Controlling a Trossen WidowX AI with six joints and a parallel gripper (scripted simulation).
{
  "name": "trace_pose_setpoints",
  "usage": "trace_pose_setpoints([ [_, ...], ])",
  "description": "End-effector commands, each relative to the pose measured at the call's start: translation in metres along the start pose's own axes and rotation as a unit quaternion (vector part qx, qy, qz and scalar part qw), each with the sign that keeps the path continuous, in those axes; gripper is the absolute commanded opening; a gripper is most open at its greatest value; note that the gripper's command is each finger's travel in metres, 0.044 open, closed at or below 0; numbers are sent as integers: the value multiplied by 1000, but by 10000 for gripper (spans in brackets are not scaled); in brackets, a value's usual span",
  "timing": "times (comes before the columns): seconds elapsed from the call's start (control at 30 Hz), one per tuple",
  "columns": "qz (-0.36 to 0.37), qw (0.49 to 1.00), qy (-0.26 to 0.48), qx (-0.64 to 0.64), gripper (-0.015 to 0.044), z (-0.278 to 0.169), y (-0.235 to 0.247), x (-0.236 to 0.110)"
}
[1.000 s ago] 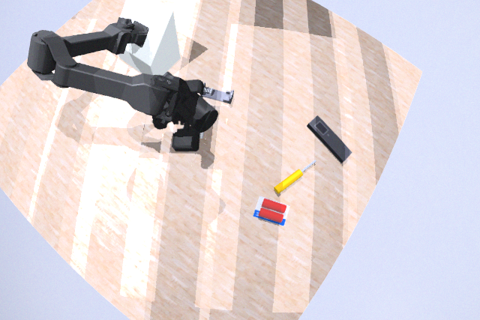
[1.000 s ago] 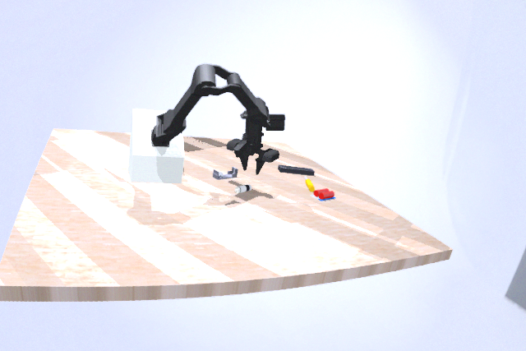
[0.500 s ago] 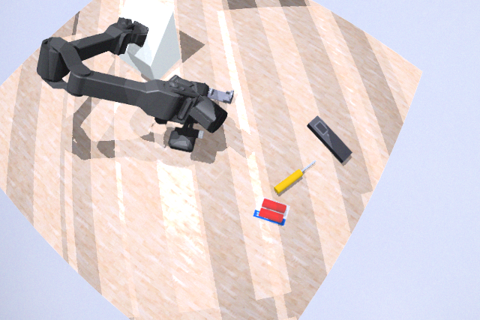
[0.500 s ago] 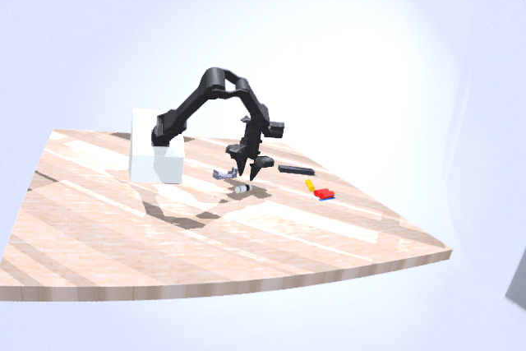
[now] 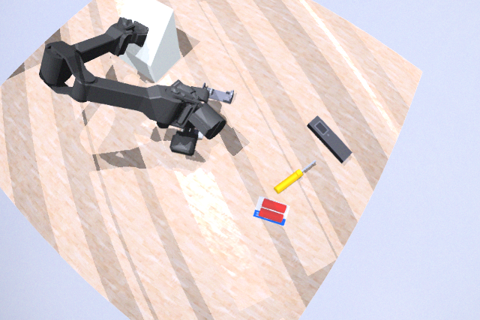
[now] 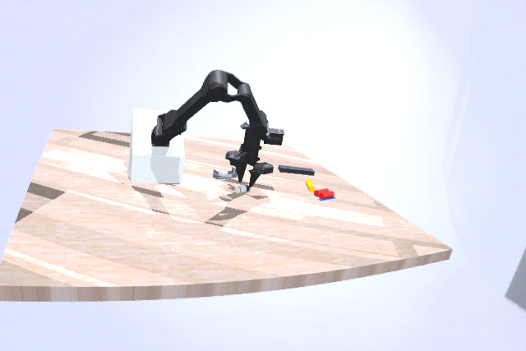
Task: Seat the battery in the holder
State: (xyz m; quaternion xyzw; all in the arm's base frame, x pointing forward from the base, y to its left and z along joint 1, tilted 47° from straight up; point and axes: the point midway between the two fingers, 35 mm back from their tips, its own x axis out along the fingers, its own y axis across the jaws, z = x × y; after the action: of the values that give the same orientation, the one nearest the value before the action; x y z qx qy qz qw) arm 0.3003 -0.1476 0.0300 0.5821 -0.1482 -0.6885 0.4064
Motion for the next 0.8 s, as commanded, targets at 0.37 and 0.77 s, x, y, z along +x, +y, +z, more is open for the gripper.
trace_pose_setpoints([
  [0.37, -2, 1000, -4, -3, 243, 3, -3, 24],
  [0.77, -2, 1000, -4, -3, 91, 3, -3, 24],
])
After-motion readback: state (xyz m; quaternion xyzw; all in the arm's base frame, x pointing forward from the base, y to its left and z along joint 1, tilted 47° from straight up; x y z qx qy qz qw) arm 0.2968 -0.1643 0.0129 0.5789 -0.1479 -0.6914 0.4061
